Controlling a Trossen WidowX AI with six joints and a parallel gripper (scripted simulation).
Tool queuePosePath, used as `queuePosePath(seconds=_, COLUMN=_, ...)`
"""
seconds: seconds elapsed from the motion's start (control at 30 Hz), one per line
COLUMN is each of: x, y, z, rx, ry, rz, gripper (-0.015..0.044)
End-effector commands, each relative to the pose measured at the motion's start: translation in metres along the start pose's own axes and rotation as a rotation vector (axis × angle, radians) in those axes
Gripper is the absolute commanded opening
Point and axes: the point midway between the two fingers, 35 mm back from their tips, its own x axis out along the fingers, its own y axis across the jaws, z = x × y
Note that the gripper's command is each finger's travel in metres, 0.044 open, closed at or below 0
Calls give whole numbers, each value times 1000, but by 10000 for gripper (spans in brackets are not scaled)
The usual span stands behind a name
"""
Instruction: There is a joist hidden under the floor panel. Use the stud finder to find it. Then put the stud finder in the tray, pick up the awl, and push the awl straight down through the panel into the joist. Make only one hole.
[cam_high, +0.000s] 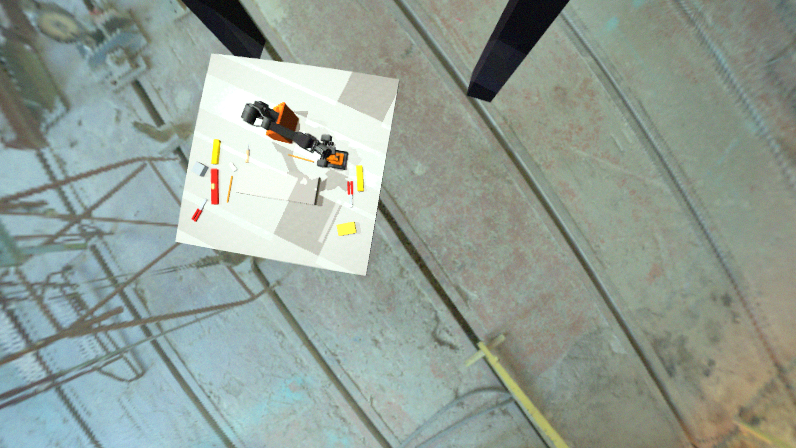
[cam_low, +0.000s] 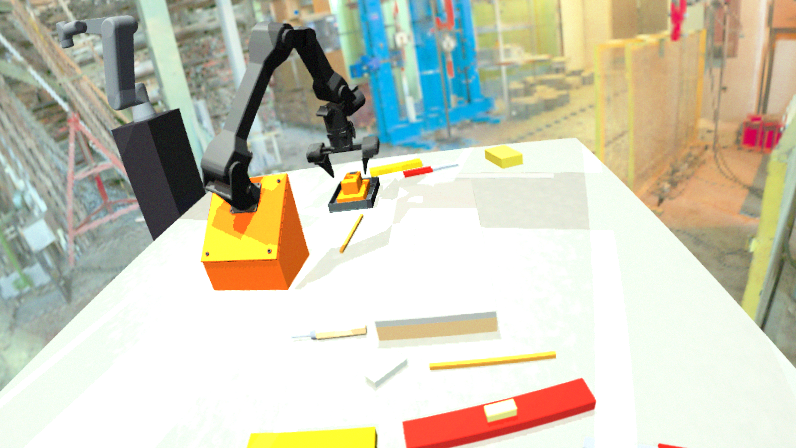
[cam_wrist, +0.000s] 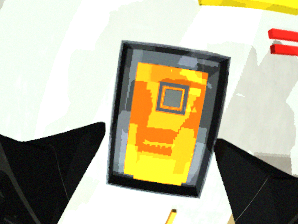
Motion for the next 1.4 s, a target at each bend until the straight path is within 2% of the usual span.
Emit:
queuePosePath(seconds=0.0, x=-53, y=-1, z=19, rx=3, ry=-37, rz=-14, gripper=440)
queuePosePath(seconds=0.07, x=-57, y=-1, z=19, rx=3, ry=-37, rz=-14, gripper=440)
queuePosePath(seconds=0.1, x=-39, y=-4, z=14, rx=4, ry=-30, rz=-15, gripper=440)
queuePosePath(seconds=0.33, x=-78, y=-89, z=-36, rx=240, ry=-88, rz=-45, gripper=440)
queuePosePath(seconds=0.57, x=-104, y=-165, z=-130, rx=512, ry=-103, rz=-85, gripper=440)
queuePosePath(seconds=0.77, x=-116, y=-202, z=-233, rx=741, ry=-75, rz=-117, gripper=440)
queuePosePath(seconds=1.07, x=-124, y=-194, z=-400, rx=1091, ry=39, rz=-155, gripper=440)
queuePosePath(seconds=1.37, x=-130, y=-113, z=-545, rx=1458, ry=246, rz=-168, gripper=440)
